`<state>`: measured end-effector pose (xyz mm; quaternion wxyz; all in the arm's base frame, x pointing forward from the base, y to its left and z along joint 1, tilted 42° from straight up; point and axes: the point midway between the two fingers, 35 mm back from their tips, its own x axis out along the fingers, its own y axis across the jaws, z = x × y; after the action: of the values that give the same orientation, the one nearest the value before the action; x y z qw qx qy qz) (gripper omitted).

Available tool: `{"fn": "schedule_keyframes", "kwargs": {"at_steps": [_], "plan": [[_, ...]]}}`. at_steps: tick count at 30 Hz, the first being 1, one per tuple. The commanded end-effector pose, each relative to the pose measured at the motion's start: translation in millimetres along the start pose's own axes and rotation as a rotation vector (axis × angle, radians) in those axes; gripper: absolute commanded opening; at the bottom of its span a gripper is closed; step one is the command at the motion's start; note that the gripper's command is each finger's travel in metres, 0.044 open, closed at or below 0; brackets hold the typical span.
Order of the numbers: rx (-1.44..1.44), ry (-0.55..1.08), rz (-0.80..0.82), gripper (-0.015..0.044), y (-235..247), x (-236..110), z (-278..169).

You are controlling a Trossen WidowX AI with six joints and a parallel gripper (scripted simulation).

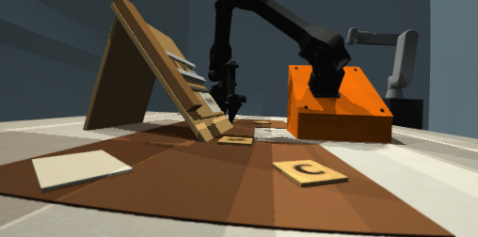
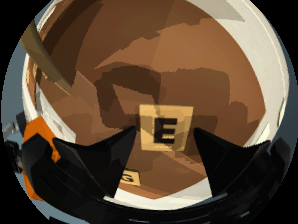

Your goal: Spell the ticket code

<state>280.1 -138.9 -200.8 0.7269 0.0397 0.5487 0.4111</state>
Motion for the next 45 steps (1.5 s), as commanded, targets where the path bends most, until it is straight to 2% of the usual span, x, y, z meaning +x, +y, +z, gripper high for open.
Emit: {"fn": "schedule_keyframes", "kwargs": {"at_steps": [1,25,42,45], "plan": [[0.008,-0.004,0.004,0.034,1.1,1.3,0.0],[0.008,-0.004,0.004,0.034,1.1,1.3,0.0],[0.008,-0.004,0.003,0.0227,0.0,1.3,0.0],[0.008,-0.004,0.003,0.0148,0.3,-2.6,-0.4]]}}
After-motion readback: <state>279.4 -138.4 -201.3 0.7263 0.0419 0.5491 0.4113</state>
